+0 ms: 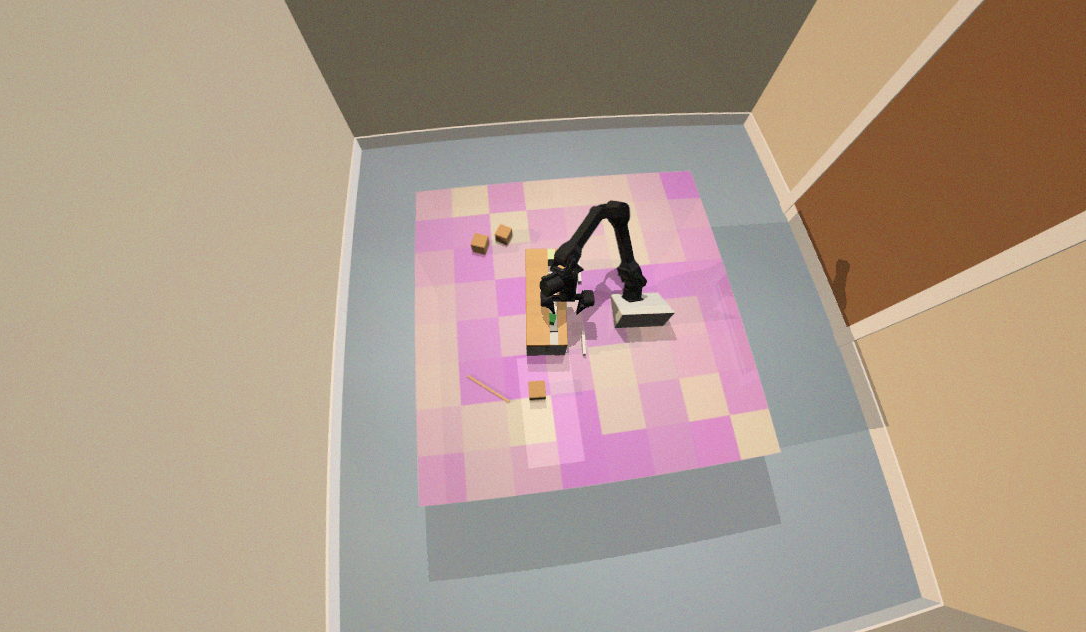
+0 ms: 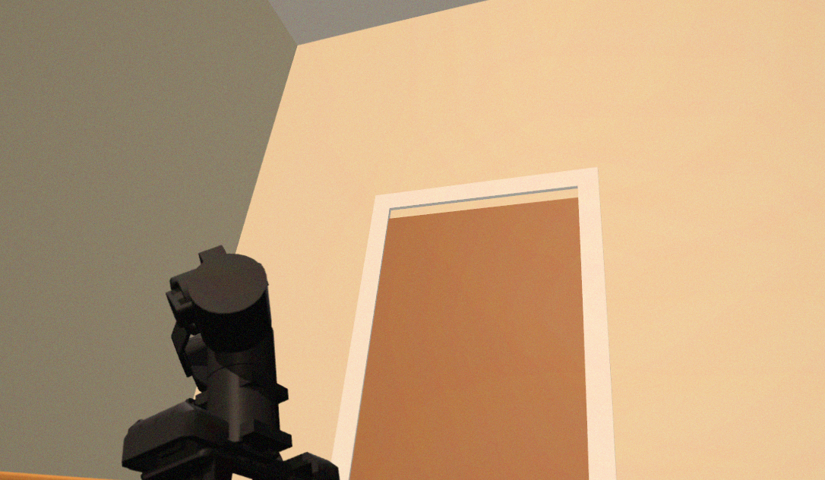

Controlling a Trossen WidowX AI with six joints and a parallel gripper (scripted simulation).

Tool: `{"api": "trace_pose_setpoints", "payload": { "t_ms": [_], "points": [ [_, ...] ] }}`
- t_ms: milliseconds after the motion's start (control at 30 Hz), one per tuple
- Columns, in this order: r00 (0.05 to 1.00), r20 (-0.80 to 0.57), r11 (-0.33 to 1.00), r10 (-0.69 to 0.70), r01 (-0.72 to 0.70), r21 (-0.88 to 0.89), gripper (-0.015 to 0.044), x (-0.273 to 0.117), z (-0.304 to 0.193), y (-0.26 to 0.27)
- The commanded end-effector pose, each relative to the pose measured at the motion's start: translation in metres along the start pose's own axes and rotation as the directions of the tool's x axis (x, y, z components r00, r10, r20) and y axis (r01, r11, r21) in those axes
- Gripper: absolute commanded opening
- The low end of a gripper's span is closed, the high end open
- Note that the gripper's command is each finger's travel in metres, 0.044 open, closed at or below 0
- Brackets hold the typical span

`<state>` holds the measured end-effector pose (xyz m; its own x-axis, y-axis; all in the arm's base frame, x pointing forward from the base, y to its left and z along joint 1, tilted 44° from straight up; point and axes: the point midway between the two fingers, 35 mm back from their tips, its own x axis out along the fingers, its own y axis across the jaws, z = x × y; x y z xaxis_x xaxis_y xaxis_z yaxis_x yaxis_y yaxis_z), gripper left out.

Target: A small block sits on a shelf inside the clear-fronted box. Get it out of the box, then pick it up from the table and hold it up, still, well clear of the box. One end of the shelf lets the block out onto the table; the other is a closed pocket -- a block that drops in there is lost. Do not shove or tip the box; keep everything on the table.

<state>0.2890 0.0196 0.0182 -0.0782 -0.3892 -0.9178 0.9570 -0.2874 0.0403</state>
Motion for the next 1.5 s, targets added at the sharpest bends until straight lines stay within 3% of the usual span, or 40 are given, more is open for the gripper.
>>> {"api": "trace_pose_setpoints", "payload": {
  "t_ms": [0,1467],
  "points": [
    [1.0,-0.004,1.0,-0.002,0.002,0.004,0.04,0.002,-0.005,0.0],
    [1.0,-0.006,1.0,-0.002,0.002,0.005,0.04,0.016,-0.046,0.0]
  ]
}}
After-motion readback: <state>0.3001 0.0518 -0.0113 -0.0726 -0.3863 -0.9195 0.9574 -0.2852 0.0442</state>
